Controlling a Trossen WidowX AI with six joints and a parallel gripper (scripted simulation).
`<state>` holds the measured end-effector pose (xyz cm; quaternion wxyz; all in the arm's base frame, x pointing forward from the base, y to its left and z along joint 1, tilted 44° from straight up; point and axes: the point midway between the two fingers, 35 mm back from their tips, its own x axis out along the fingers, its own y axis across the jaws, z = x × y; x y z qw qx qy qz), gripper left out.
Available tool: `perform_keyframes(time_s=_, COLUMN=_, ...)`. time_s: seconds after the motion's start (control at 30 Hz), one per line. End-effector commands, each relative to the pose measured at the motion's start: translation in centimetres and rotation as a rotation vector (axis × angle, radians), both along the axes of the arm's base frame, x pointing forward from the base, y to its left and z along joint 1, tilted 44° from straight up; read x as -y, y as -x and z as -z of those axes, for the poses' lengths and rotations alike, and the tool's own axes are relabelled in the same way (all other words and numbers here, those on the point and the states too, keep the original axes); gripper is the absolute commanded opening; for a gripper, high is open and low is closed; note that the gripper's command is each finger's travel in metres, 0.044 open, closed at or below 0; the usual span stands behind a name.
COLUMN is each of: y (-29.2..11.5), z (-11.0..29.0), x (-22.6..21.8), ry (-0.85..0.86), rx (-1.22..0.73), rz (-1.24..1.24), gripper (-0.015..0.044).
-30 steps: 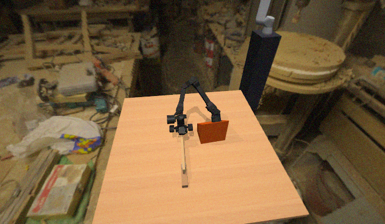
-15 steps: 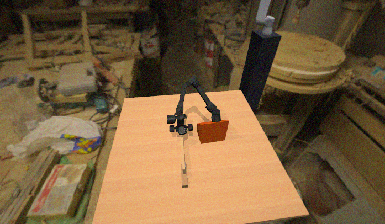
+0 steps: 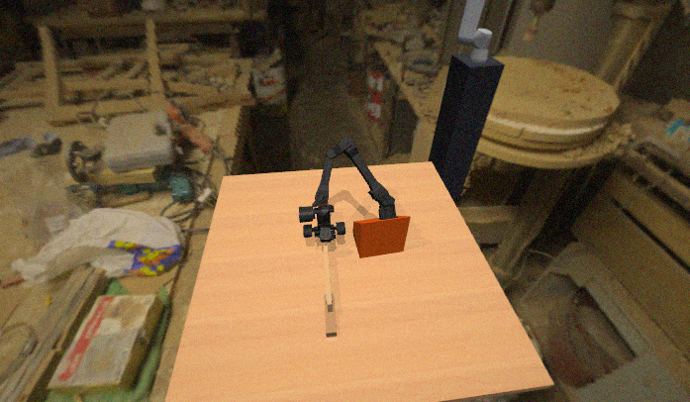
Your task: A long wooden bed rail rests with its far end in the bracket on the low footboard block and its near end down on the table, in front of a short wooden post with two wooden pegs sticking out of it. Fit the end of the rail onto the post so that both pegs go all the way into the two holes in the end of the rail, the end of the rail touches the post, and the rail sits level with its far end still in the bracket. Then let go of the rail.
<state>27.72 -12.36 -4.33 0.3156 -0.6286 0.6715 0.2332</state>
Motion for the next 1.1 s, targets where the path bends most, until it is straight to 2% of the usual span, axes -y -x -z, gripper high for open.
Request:
perform_keyframes(time_s=0.0, y=-0.16, z=0.14, x=-0.19, ry=-0.002, rx=0.004, rz=-0.004, gripper=0.0000)
perform_keyframes(time_s=1.07, y=-0.04, z=-0.01, x=-0.17, ry=-0.002, rx=0.004, rz=-0.004, gripper=0.0000)
